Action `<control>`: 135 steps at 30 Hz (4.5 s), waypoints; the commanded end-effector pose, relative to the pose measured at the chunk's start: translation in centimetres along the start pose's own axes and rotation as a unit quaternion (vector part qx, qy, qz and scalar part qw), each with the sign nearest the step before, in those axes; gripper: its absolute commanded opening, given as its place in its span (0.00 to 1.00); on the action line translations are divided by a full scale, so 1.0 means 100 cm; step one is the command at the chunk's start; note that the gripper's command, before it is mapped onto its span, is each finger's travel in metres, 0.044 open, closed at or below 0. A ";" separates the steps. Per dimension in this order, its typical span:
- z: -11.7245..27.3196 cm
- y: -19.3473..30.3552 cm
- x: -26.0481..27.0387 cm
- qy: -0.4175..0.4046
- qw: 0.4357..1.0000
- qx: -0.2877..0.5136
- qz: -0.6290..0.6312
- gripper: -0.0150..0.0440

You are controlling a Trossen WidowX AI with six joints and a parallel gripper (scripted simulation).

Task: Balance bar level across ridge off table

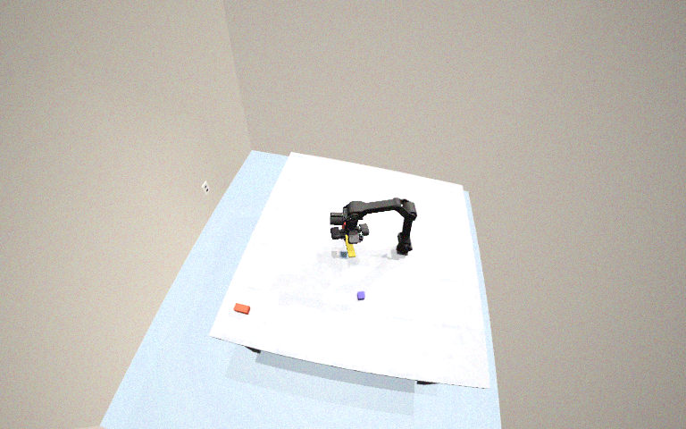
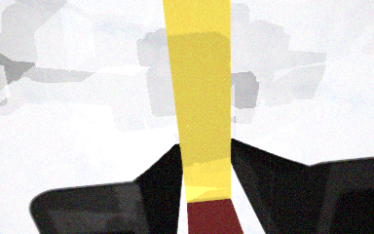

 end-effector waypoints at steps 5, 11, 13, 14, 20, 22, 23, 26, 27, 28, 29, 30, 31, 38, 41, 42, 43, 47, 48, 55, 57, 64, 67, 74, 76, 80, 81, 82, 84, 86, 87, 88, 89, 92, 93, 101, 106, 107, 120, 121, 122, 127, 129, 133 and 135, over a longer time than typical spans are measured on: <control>0.002 -0.025 -0.017 0.002 0.999 0.001 -0.038 0.25; 0.002 -0.044 -0.029 0.002 0.998 0.000 -0.065 0.25; 0.002 -0.050 -0.033 0.002 0.997 0.000 -0.073 0.25; 0.002 -0.052 -0.035 0.002 0.997 0.000 -0.077 0.25; -0.002 -0.054 -0.037 0.002 0.997 0.000 -0.078 0.25; -0.005 -0.054 -0.037 0.002 0.997 0.000 -0.079 0.25; -0.006 -0.054 -0.038 0.002 0.997 0.000 -0.079 0.25; -0.011 -0.054 -0.038 0.002 0.997 0.000 -0.079 0.25; -0.013 -0.054 -0.038 0.002 0.997 0.000 -0.079 0.25; -0.015 -0.054 -0.038 0.002 0.997 0.000 -0.079 0.25; -0.016 -0.054 -0.039 0.002 0.997 0.000 -0.079 0.25; -0.018 -0.054 -0.039 0.002 0.997 0.000 -0.079 0.25; -0.019 -0.054 -0.039 0.002 0.997 0.000 -0.079 0.25; -0.031 -0.054 -0.038 0.002 0.997 0.000 -0.079 0.25; -0.036 -0.054 -0.038 0.002 0.997 0.000 -0.079 0.25; -0.038 -0.053 -0.038 0.002 0.997 0.000 -0.079 0.25; -0.039 -0.053 -0.038 0.002 0.997 0.000 -0.080 0.25; -0.041 -0.053 -0.038 0.002 0.997 0.000 -0.080 0.25; -0.041 -0.053 -0.038 0.002 0.997 0.000 -0.080 0.25; -0.041 -0.053 -0.038 0.002 0.997 0.000 -0.080 0.25; -0.041 -0.053 -0.038 0.002 0.997 0.000 -0.080 0.25; -0.041 -0.053 -0.038 0.002 0.997 0.000 -0.080 0.25; -0.042 -0.053 -0.038 0.002 0.997 0.000 -0.080 0.25; -0.042 -0.053 -0.038 0.002 0.997 0.000 -0.080 0.25; -0.042 -0.053 -0.038 0.002 0.997 0.000 -0.080 0.25; -0.043 -0.053 -0.038 0.002 0.997 0.000 -0.080 0.25; -0.043 -0.053 -0.038 0.002 0.997 0.000 -0.080 0.25; -0.043 -0.053 -0.038 0.002 0.997 0.000 -0.080 0.25; -0.043 -0.053 -0.038 0.002 0.997 0.000 -0.080 0.25; -0.043 -0.053 -0.038 0.002 0.997 0.000 -0.080 0.25; -0.043 -0.053 -0.038 0.002 0.997 0.000 -0.080 0.25; -0.043 -0.053 -0.038 0.002 0.997 0.000 -0.080 0.25; -0.044 -0.053 -0.038 0.002 0.997 0.000 -0.080 0.25; -0.044 -0.053 -0.038 0.002 0.997 0.000 -0.080 0.25; -0.044 -0.053 -0.038 0.002 0.997 0.000 -0.080 0.25; -0.045 -0.053 -0.038 0.002 0.997 0.000 -0.080 0.25; -0.045 -0.053 -0.038 0.002 0.997 0.000 -0.080 0.25; -0.045 -0.053 -0.038 0.002 0.997 0.000 -0.080 0.25; -0.046 -0.053 -0.038 0.002 0.997 0.000 -0.080 0.25; -0.046 -0.053 -0.038 0.002 0.997 0.000 -0.080 0.25; -0.046 -0.053 -0.038 0.002 0.997 0.000 -0.080 0.25; -0.047 -0.053 -0.038 0.002 0.997 0.000 -0.080 0.25; -0.047 -0.053 -0.038 0.002 0.997 0.000 -0.080 0.25; -0.047 -0.053 -0.038 0.002 0.997 0.000 -0.080 0.25; -0.047 -0.053 -0.038 0.002 0.997 0.000 -0.080 0.25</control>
Point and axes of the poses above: the point midway between the two fingers, 35 mm back from their tips, its own z axis back along the fingers, its own x axis across the jaws, y = z × x, the point moved 5 cm from there along z, back along the fingers, and after that the axes turned 14 degrees about z, right-handed, at the moved point
